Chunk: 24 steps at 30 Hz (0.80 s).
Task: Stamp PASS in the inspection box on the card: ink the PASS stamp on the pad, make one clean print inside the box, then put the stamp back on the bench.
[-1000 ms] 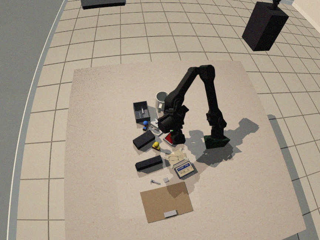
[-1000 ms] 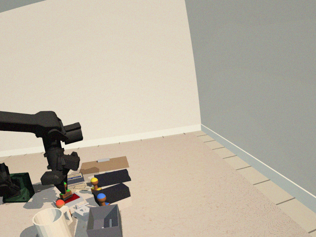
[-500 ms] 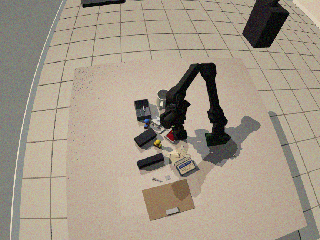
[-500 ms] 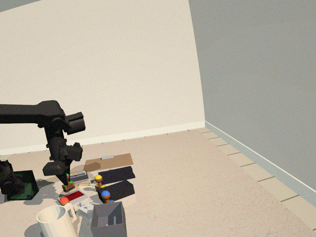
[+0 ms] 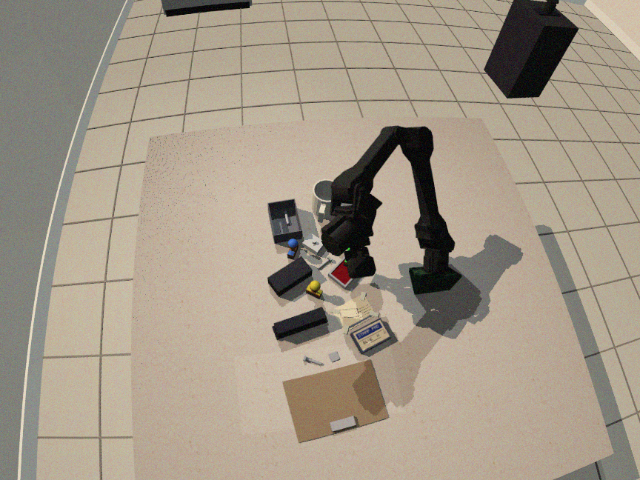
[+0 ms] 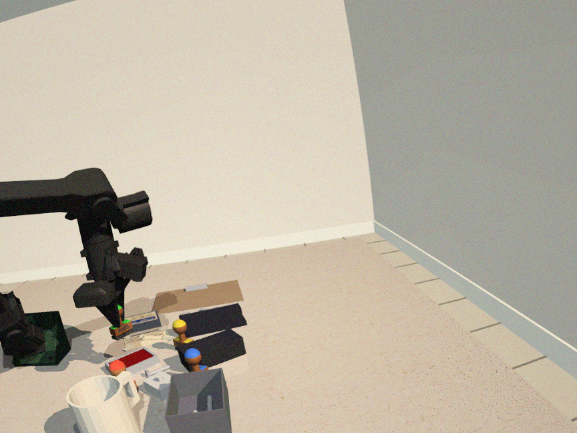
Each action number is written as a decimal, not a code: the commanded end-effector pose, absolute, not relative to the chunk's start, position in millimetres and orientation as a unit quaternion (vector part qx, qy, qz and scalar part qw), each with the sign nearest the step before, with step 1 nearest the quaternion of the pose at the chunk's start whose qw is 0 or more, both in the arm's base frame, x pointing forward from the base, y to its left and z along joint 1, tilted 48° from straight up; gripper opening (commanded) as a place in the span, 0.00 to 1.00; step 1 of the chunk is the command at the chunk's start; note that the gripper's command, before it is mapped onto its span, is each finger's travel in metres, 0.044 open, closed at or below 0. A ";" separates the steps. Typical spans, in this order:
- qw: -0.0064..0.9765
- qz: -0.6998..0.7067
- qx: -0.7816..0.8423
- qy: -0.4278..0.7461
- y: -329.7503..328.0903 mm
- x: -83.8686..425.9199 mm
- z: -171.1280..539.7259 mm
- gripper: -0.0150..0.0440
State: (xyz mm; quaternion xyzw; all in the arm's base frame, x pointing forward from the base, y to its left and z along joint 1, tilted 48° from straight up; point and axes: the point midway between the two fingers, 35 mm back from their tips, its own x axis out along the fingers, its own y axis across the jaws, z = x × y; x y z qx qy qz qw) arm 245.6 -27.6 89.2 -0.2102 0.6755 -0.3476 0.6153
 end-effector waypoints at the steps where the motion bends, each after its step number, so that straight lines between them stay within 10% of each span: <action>1: 0.619 -0.360 -0.198 0.670 -21.5 248.3 87.4 0.25; 24: 0.655 -0.556 0.014 0.512 29.5 272.9 30.7 0.25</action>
